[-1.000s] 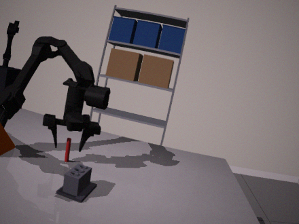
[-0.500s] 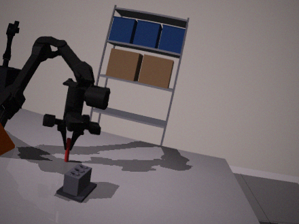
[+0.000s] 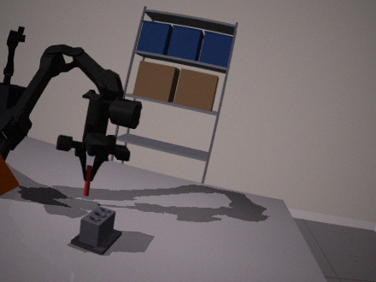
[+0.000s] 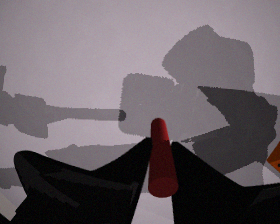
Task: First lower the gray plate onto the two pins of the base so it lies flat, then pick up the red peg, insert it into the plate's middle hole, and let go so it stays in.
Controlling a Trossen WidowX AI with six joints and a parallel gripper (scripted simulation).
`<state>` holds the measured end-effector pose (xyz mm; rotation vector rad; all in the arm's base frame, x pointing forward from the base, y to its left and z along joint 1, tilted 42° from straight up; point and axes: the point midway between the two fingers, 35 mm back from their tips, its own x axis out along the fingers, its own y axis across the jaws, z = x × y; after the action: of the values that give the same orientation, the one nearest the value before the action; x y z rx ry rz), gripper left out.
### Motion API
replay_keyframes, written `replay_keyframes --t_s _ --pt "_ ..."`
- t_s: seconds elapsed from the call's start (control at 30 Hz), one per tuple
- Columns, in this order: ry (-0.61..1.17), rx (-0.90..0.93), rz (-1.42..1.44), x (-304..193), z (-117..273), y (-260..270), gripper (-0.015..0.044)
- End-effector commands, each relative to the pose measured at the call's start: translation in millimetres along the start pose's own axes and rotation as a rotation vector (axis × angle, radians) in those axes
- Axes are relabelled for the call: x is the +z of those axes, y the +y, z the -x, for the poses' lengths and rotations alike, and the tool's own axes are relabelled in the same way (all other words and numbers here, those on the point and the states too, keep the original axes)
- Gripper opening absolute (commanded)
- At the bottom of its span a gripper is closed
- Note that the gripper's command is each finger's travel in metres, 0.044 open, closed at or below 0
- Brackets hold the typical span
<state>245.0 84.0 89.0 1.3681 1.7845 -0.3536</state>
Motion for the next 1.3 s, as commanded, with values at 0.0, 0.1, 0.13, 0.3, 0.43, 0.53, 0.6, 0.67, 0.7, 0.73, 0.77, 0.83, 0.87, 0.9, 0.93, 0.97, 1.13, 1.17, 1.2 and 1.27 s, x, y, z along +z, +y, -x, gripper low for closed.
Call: replay_keyframes --t_s 0.0,0.1,0.13,0.3,0.43,0.53,0.6,0.67,0.7,0.73,0.77,0.83,0.87,0.9,0.93,0.97,1.13,1.17,1.2,1.27 --pt "-0.005 -0.005 0.001 2 11 1 0.0" --pt "-0.006 -0.005 0.001 2 21 1 0.0" --pt "-0.006 -0.005 0.001 3 24 2 0.0" --pt "-0.006 -0.006 0.001 3 40 3 0.0" --pt "-0.005 -0.006 0.001 3 53 4 0.0" --pt "-0.006 0.001 0.002 3 49 5 0.0" --pt "-0.007 0.001 0.002 8 50 7 0.0" --pt "-0.008 0.001 0.001 13 50 9 0.0" --pt "-0.008 0.001 0.001 16 51 10 0.0" --pt "-0.009 0.0 0.001 19 51 11 0.0" --pt "-0.009 0.0 0.001 22 51 12 0.0" --pt "-0.011 0.0 0.002 27 52 13 0.0" --pt "-0.012 0.0 0.002 30 52 14 0.0" --pt "-0.013 -0.001 0.003 33 53 15 0.0" --pt "-0.015 -0.001 0.003 36 53 15 0.0" --pt "-0.016 -0.001 0.004 39 53 16 0.0" --pt "-0.021 -0.002 0.006 54 54 18 0.0" --pt "-0.022 -0.002 0.006 57 55 19 0.0" --pt "-0.022 -0.002 0.006 60 55 19 0.0" --pt "-0.023 -0.002 0.007 67 56 20 0.0"
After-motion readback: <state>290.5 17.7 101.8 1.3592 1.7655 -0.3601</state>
